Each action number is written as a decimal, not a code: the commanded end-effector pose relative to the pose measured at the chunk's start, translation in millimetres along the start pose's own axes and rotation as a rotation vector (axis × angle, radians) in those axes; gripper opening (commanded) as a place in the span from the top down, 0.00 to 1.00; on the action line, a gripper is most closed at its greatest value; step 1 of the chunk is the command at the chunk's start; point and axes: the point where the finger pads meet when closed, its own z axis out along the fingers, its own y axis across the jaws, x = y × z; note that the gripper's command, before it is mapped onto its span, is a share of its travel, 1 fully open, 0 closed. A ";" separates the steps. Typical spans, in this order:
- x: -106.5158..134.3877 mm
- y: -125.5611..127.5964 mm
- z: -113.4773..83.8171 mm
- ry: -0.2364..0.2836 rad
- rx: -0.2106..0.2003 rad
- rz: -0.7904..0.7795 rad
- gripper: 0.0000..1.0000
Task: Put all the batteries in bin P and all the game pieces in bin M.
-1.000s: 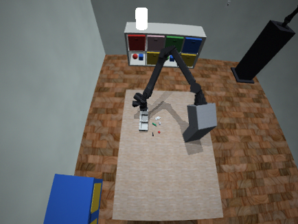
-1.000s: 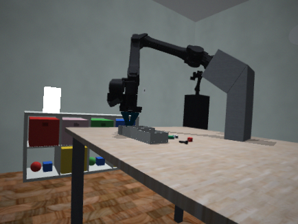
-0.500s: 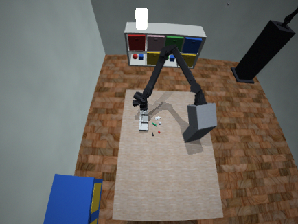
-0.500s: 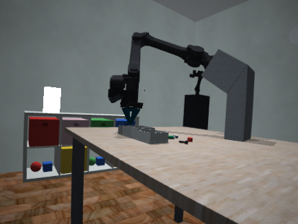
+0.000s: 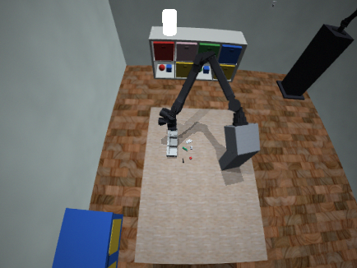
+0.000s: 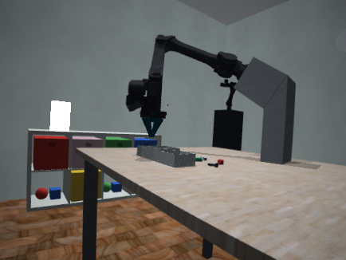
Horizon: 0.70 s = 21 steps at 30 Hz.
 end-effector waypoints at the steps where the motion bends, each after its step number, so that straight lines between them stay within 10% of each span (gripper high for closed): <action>1: -4.8 -0.1 -6.5 -0.014 0.000 0.001 0.92; 21: -4.4 -2.0 -11.1 -0.023 0.003 0.009 0.92</action>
